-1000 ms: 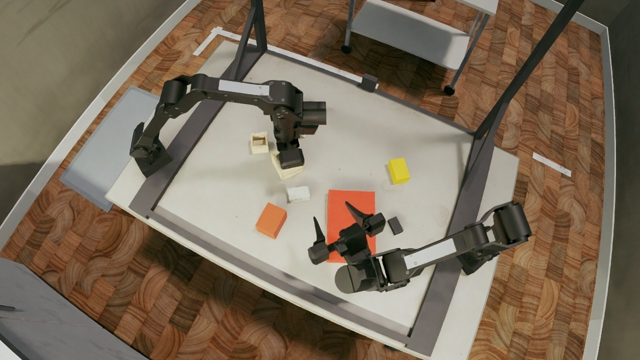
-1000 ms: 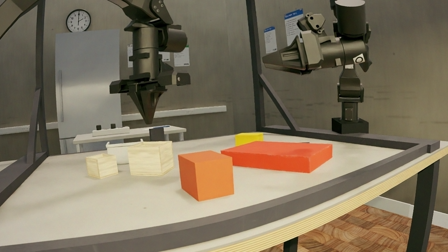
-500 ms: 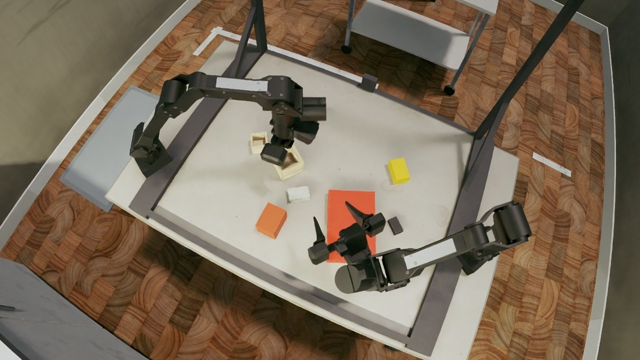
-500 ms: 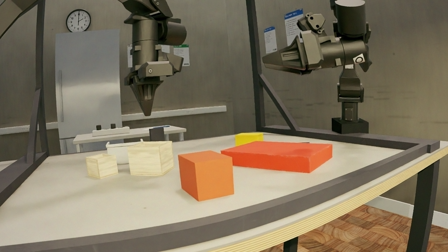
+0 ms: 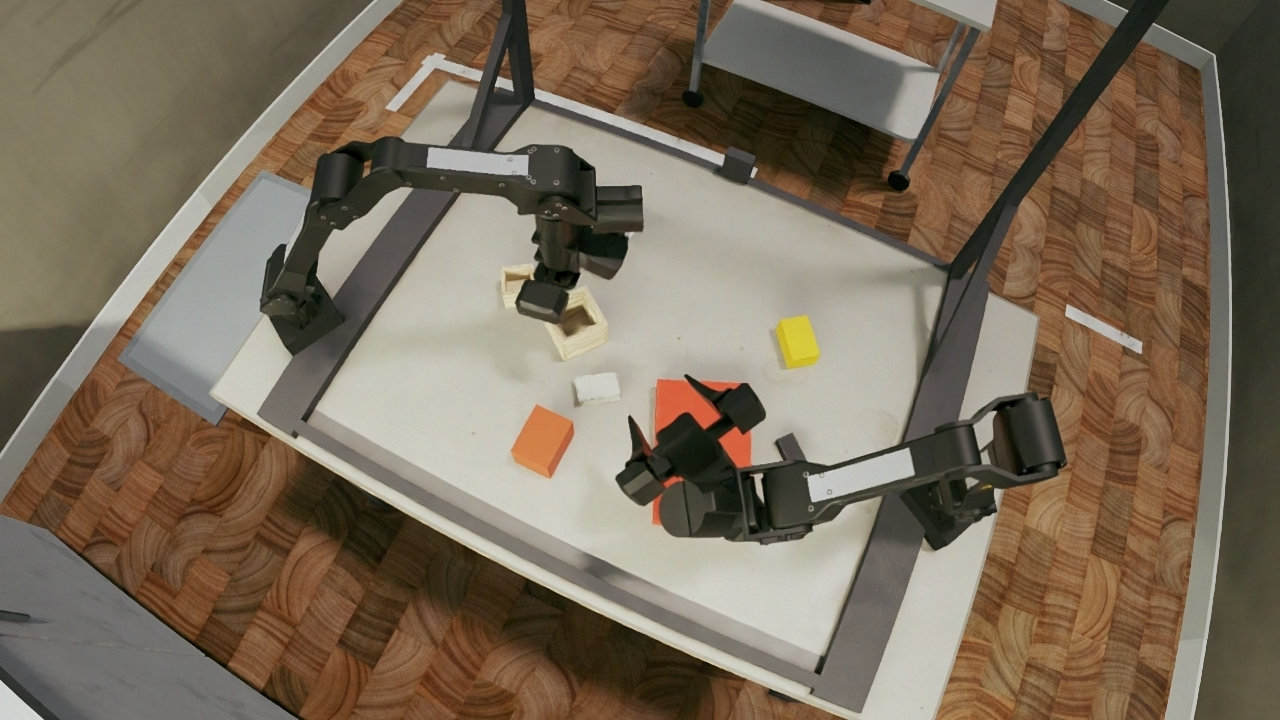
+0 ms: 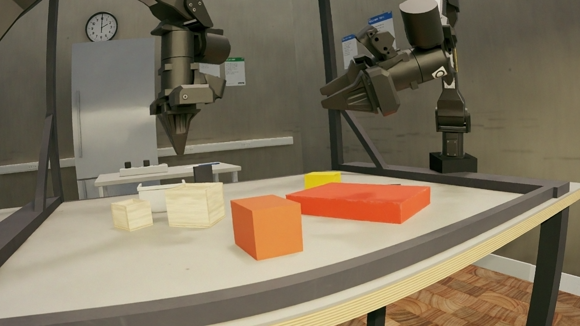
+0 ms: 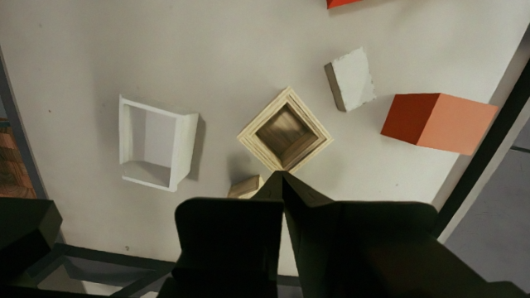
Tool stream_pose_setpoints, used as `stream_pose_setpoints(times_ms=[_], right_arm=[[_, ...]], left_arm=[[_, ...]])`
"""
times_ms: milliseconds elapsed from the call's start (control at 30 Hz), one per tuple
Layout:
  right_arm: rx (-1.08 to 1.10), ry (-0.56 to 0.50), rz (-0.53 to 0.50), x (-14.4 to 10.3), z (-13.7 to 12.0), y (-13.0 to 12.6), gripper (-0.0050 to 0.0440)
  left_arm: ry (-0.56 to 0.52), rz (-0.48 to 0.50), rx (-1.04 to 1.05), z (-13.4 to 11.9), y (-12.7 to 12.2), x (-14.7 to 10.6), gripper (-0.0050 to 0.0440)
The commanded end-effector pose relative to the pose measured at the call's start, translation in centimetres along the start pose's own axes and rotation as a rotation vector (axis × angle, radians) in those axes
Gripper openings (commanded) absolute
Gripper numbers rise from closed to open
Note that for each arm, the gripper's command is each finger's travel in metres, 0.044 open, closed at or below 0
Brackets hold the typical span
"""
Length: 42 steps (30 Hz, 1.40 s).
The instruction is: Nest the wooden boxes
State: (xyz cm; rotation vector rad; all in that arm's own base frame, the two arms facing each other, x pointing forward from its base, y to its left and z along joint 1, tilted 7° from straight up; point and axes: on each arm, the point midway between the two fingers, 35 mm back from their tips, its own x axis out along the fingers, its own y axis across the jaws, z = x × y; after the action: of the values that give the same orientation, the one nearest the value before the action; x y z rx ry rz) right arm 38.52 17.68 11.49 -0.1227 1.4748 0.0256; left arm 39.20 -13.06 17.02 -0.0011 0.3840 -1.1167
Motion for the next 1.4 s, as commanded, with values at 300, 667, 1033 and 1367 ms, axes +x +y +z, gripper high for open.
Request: stream_pose_setpoints(times_ms=[300, 667, 1033, 1367], right_arm=[[-0.147, -0.036, 0.008, 0.0, -2.6, 1.3, -0.005], [-0.245, -0.035, 0.008, 0.9, -4.6, 2.0, -0.005], [-0.376, -0.035, 0.006, 2.3, -7.4, 2.7, -0.005], [-0.452, -0.034, 0.005, 3.1, -9.1, 2.9, -0.005]], left_arm=[[0.289, 0.165, -0.387, -0.3, -4.1, 3.4, 0.04], [0.559, 0.339, -0.634, -3.7, -8.1, 3.3, 0.04], [0.782, 0.666, -0.75, -5.3, -12.7, 0.3, 0.04], [0.909, 0.899, -0.741, -5.9, -15.3, -3.4, 0.04]])
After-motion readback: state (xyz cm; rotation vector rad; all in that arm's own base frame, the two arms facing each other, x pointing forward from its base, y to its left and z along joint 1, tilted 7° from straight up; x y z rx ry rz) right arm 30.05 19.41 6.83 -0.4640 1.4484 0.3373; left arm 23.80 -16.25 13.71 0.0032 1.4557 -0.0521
